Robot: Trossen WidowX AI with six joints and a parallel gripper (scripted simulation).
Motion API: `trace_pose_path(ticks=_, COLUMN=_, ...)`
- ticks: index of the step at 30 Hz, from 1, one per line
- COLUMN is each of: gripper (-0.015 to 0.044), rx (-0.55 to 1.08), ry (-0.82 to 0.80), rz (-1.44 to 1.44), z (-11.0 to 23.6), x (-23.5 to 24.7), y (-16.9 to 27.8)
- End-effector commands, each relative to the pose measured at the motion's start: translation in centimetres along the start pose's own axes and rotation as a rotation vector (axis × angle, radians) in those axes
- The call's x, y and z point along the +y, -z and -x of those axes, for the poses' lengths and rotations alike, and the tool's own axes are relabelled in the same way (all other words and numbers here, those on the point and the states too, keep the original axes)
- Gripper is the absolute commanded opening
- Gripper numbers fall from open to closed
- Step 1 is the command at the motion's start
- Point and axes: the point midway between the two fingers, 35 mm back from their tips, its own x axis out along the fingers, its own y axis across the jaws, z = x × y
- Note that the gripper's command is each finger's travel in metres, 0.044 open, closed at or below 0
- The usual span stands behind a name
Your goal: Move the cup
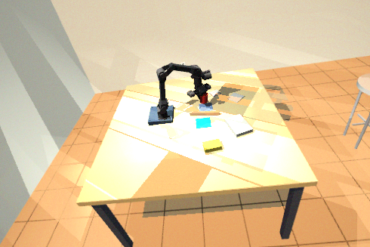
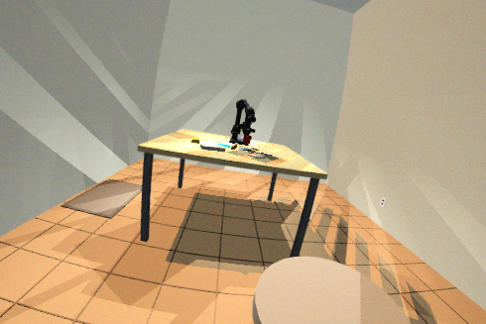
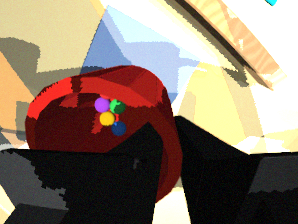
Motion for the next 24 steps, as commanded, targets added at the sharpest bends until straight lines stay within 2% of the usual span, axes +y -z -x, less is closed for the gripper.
trace_pose_path(ticks=1, gripper=0.0, rx=0.0, ry=0.001, rz=0.0, z=0.0, x=0.0, y=0.0)
trace_pose_path(ticks=24, gripper=0.0, rx=-0.007, ry=0.001, rz=-0.002, z=0.1, x=-2.1, y=-3.1)
